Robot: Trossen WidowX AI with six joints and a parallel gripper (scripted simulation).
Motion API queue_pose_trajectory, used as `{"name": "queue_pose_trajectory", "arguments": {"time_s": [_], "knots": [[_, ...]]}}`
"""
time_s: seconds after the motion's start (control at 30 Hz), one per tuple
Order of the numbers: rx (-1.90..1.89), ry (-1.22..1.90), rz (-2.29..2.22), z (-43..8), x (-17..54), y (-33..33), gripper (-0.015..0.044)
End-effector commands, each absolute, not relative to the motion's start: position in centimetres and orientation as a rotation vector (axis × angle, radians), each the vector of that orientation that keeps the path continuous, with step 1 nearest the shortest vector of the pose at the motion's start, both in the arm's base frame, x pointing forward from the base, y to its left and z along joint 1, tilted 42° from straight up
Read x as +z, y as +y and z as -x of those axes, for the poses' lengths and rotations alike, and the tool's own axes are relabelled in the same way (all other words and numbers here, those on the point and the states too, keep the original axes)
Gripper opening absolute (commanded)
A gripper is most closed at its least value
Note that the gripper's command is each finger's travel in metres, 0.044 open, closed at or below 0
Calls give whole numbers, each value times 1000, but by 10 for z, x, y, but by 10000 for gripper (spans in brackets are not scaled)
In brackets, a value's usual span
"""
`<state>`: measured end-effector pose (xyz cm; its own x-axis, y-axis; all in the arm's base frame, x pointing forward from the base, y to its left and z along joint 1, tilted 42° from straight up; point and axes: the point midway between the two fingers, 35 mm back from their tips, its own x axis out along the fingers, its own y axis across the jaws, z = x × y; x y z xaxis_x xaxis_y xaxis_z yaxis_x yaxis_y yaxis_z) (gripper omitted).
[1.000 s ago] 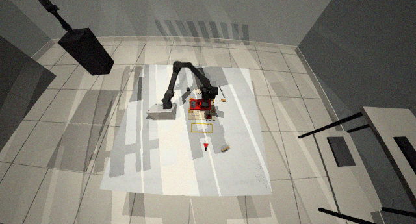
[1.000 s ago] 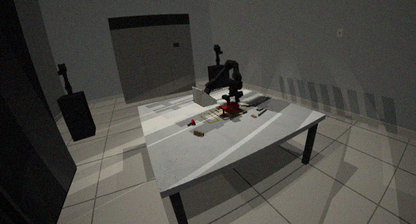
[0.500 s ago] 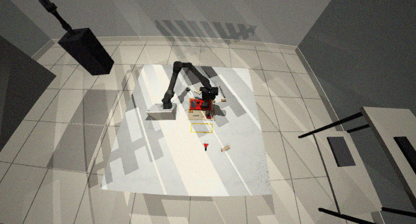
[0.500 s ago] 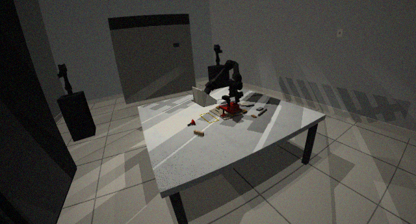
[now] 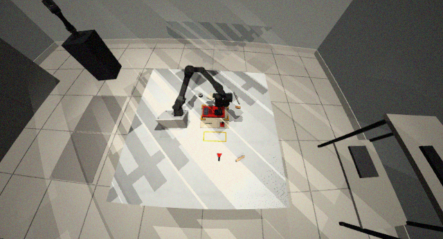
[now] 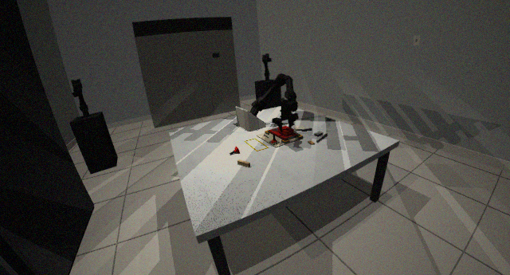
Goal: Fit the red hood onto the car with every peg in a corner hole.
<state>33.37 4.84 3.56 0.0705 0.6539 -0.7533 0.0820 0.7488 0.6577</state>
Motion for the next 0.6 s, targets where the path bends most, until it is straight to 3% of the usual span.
{"name": "queue_pose_trajectory", "arguments": {"time_s": [0.0,0.57], "knots": [[477,1458,-641,-334,34,49,0],[477,1458,-640,-334,39,45,0]]}}
